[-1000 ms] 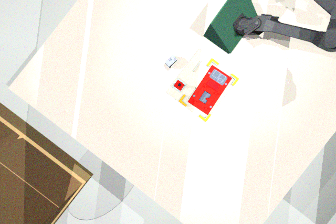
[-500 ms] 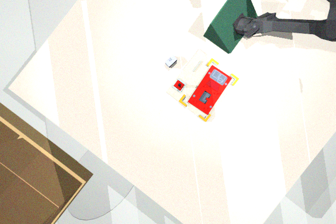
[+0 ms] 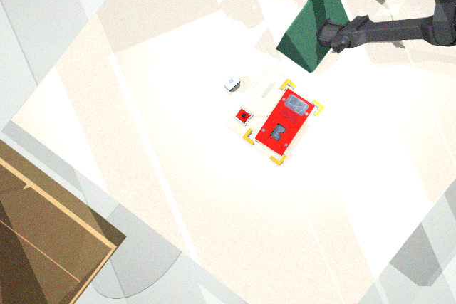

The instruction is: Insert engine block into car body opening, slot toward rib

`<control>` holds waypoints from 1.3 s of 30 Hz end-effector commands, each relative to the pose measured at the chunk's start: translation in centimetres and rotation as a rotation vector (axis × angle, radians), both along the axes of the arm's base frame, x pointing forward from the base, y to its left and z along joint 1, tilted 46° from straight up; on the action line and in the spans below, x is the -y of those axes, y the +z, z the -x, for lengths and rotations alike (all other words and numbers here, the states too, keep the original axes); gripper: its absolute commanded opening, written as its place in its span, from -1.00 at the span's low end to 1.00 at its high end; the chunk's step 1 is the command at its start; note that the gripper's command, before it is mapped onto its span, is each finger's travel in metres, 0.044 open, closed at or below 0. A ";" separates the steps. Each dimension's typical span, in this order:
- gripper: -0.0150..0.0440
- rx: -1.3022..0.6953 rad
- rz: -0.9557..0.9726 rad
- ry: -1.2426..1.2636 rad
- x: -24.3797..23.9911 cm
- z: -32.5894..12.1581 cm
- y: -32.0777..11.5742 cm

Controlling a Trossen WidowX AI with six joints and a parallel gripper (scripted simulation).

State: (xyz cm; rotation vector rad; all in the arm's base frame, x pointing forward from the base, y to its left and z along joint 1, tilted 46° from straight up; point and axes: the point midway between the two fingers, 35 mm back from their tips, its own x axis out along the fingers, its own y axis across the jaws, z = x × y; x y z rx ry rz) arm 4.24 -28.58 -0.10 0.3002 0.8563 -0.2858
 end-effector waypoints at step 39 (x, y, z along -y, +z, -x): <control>1.00 -0.009 0.005 1.269 -7.5 -20.8 -4.1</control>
